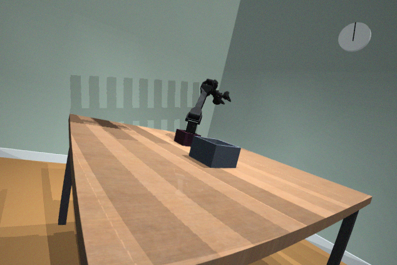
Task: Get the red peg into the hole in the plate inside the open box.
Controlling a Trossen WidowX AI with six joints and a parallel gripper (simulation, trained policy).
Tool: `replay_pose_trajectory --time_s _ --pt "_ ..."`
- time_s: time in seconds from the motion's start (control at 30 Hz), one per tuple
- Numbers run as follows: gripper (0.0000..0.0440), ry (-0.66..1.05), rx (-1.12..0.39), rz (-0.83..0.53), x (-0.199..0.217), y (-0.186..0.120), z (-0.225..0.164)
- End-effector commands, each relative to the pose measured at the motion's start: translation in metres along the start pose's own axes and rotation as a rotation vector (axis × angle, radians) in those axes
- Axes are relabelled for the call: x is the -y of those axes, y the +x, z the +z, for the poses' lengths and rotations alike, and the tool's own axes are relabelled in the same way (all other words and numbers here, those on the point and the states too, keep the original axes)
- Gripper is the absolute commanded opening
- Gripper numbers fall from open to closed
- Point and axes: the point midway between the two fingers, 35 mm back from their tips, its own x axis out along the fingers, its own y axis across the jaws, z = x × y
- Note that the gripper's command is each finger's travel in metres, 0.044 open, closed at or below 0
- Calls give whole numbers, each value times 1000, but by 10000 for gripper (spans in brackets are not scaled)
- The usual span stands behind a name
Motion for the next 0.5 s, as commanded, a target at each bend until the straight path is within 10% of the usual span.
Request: replay_pose_trajectory --time_s 0.0,0.47 --pt "417 27 0 -1 -6 3 -2" --pt "440 493 128 70 -106 68 29"
